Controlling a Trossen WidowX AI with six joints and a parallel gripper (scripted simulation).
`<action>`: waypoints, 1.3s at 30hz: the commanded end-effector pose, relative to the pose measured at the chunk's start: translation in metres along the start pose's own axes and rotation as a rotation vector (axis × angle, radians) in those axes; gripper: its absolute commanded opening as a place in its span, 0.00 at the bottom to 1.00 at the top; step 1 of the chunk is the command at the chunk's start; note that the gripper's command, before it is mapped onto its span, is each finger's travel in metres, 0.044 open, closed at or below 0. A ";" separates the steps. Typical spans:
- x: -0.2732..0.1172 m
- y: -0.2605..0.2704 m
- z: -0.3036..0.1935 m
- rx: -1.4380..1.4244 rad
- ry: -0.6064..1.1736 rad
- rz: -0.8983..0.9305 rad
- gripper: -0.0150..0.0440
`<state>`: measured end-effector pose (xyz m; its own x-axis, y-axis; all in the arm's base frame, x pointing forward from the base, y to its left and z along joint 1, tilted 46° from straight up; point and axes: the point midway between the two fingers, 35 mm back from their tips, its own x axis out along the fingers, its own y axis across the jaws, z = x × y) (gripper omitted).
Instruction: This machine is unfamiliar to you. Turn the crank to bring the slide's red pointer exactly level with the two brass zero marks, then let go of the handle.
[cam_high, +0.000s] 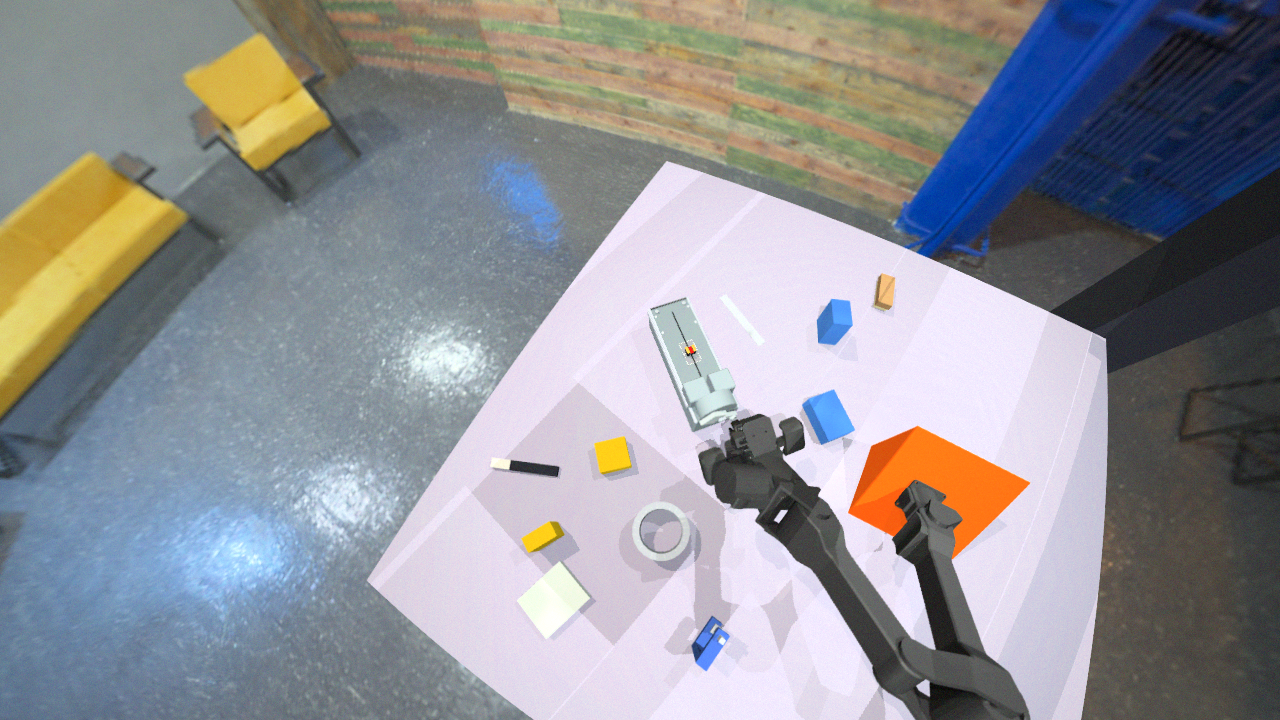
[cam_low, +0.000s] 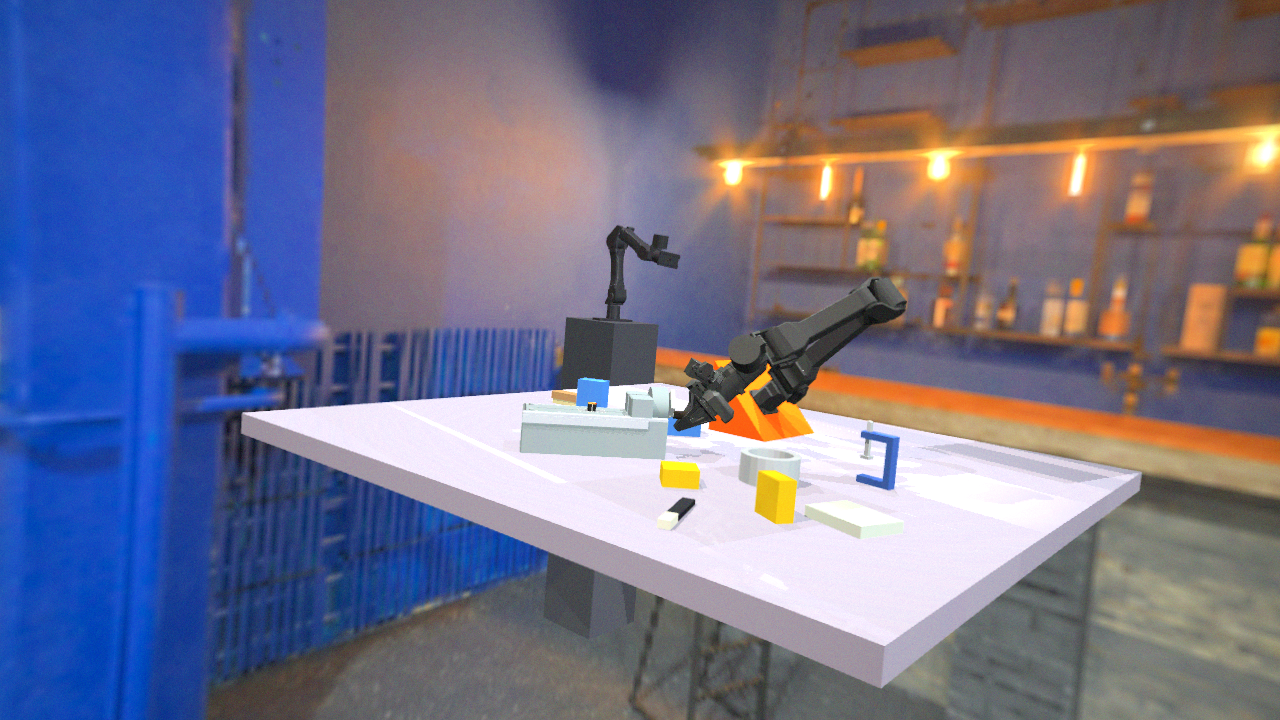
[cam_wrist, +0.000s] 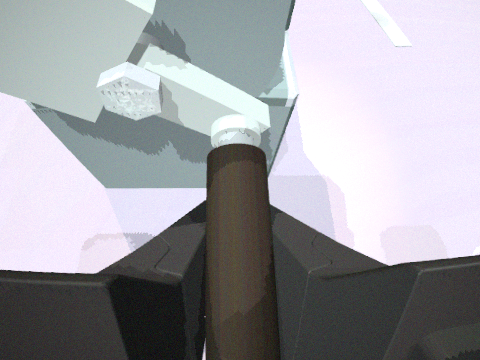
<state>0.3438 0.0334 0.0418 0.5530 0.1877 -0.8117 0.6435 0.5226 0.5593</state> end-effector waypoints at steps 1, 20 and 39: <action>0.000 0.000 0.000 0.000 0.000 0.000 0.25; 0.000 0.000 0.000 0.000 0.000 0.000 0.83; -0.035 0.000 0.036 -0.001 -0.002 -0.001 1.00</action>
<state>0.3430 0.0011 0.0682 0.5466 0.1810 -0.8176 0.6508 0.5226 0.5508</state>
